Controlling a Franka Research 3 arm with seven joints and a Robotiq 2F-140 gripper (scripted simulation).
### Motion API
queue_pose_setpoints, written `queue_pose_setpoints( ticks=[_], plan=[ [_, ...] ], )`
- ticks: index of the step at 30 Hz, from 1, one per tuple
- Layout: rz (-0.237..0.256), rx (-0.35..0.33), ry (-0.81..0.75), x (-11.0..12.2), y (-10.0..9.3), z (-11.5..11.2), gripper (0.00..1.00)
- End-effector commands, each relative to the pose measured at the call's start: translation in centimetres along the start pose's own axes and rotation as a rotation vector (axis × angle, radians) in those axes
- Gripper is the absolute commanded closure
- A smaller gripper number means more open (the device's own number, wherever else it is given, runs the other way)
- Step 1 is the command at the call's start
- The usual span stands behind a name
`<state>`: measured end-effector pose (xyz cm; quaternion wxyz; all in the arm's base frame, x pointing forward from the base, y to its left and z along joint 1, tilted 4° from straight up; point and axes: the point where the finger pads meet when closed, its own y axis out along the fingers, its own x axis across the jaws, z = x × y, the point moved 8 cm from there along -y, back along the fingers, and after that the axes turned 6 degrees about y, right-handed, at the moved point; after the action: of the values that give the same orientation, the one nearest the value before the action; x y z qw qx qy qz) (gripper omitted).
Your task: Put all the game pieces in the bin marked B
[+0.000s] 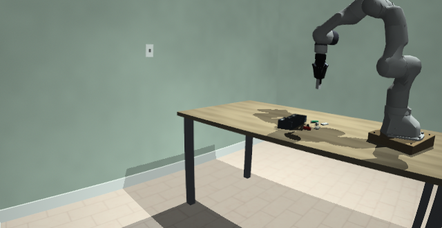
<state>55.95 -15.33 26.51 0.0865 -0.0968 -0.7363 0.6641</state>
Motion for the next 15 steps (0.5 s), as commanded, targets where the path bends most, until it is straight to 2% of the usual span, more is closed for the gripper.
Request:
queue_pose_setpoints(
  ticks=[1, 3, 5, 9, 11, 14, 15],
  plan=[
    [0.01, -0.004, -0.157, 0.3, -0.1, -0.6, 0.95],
    [0.012, -0.005, -0.192, 0.3, -0.1, -0.6, 0.95],
    [0.008, -0.002, -0.227, 1.1, -0.1, -1.9, 0.95],
    [0.01, -0.003, -0.297, 1.1, -0.1, -1.9, 0.95],
    [0.005, 0.002, -0.331, 1.9, -0.1, -3.2, 0.95],
    [0.005, 0.002, -0.347, 1.9, -0.1, -3.2, 0.95],
    [0.007, 0.001, -0.395, 1.9, -0.1, -3.2, 0.95]
  ],
)
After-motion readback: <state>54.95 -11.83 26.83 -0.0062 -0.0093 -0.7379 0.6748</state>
